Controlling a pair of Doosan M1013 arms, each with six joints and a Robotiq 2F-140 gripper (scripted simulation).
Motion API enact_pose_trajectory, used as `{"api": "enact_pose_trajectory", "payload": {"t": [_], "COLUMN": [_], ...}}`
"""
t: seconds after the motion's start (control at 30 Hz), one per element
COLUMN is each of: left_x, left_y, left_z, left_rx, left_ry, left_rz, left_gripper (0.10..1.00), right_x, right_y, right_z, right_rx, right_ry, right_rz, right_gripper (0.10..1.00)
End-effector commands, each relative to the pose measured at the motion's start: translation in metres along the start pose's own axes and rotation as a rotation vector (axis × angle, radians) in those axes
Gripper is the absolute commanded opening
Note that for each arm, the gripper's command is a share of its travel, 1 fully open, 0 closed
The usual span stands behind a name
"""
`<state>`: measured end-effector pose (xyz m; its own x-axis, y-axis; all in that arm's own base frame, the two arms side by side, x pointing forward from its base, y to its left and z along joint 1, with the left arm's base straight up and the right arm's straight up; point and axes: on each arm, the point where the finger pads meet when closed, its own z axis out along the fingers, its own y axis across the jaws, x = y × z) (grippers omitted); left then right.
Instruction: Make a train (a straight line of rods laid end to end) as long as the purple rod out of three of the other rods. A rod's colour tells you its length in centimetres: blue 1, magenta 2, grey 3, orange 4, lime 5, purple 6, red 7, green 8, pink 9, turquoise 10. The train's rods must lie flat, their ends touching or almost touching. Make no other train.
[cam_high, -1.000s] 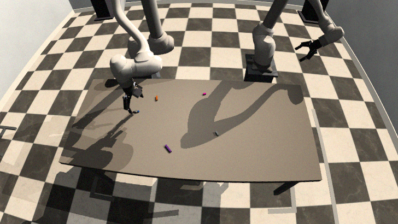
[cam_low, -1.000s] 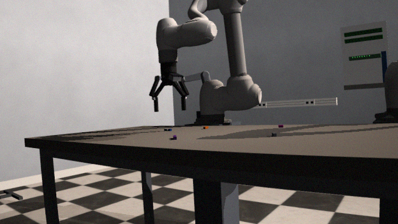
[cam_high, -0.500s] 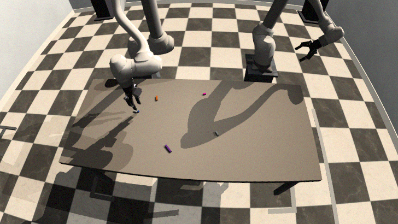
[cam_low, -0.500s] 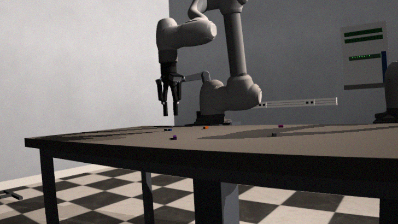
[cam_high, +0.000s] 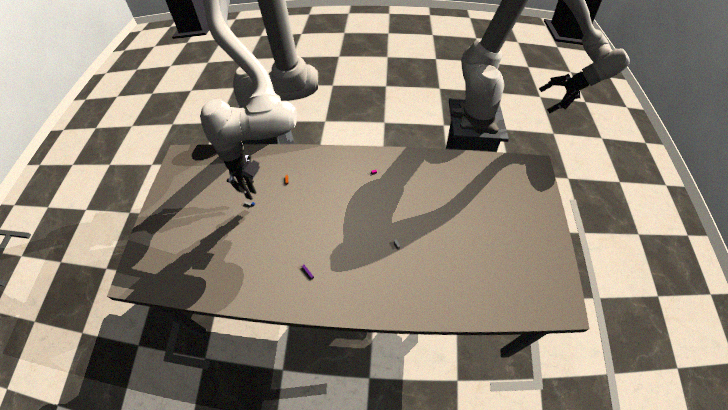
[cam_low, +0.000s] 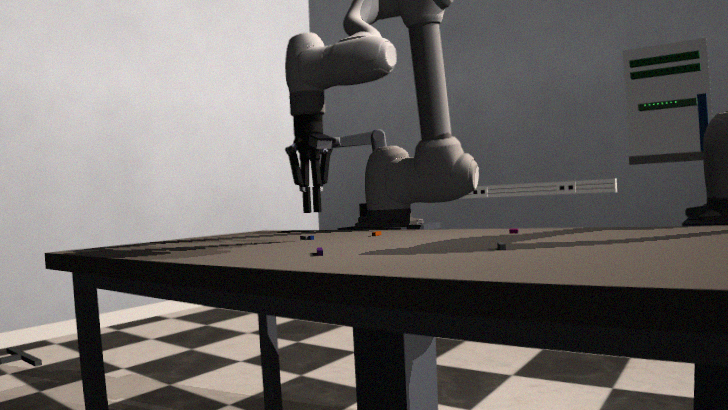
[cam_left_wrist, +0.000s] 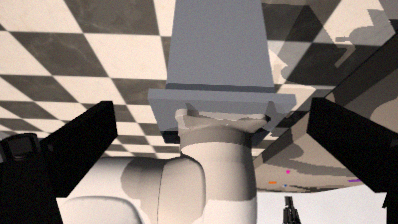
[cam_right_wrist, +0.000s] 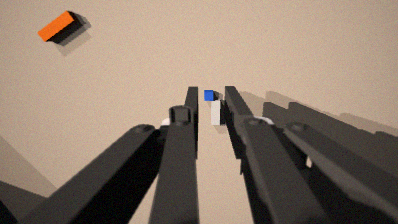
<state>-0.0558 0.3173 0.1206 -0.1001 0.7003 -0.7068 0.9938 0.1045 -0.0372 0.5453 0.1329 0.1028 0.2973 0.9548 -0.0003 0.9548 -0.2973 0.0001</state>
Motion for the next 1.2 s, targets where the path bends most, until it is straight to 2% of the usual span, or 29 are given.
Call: {"api": "enact_pose_trajectory", "payload": {"t": [0.0, 0.47, 1.17], "left_x": [0.000, 0.000, 0.000], "left_y": [0.000, 0.000, 0.000], "left_z": [0.000, 0.000, 0.000], "left_rx": [0.000, 0.000, 0.000], "left_ry": [0.001, 0.001, 0.001], "left_rz": [0.000, 0.000, 0.000], "left_gripper": [1.000, 1.000, 1.000], "right_x": [0.000, 0.000, 0.000], "right_y": [0.000, 0.000, 0.000], "right_z": [0.000, 0.009, 0.037], "right_rx": [-0.001, -0.001, -0.001], "right_ry": [0.001, 0.001, 0.001], "right_rz": [0.000, 0.000, 0.000], "right_gripper": [0.231, 0.231, 0.231]}}
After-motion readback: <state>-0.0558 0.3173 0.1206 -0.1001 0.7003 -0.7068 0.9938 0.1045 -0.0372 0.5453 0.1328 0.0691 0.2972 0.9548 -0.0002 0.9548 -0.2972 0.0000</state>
